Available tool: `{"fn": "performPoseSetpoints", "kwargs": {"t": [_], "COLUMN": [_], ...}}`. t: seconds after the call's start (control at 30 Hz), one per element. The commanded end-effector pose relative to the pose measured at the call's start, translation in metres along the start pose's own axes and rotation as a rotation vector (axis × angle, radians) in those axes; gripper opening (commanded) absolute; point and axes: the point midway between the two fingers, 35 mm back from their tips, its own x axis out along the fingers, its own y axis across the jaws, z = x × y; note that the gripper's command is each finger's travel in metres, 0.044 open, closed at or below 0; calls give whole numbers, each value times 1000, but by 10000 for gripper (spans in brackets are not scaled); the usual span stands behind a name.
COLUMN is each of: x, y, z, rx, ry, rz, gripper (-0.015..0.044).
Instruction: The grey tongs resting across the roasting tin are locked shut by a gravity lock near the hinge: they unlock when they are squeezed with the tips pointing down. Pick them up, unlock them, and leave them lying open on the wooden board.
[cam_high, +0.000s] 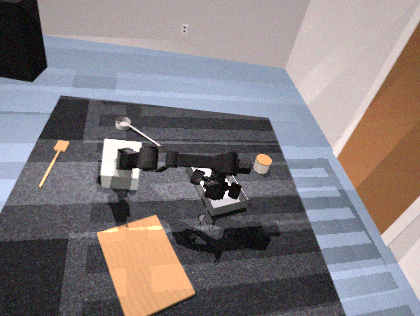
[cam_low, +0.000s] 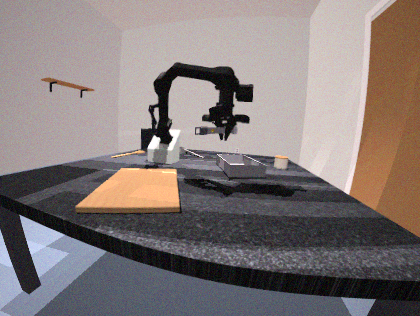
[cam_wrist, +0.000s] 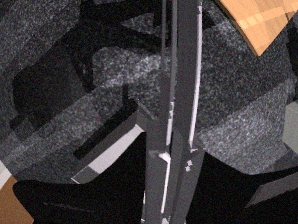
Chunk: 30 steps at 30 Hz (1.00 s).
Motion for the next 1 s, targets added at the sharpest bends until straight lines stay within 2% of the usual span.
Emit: {"fn": "performPoseSetpoints", "kwargs": {"t": [0.0, 0.97], "x": [0, 11], "y": [-1, -49], "z": [4, 158], "rx": [10, -447], "ry": [-2, 43], "rz": [1, -6], "gripper": [-150, -150]}}
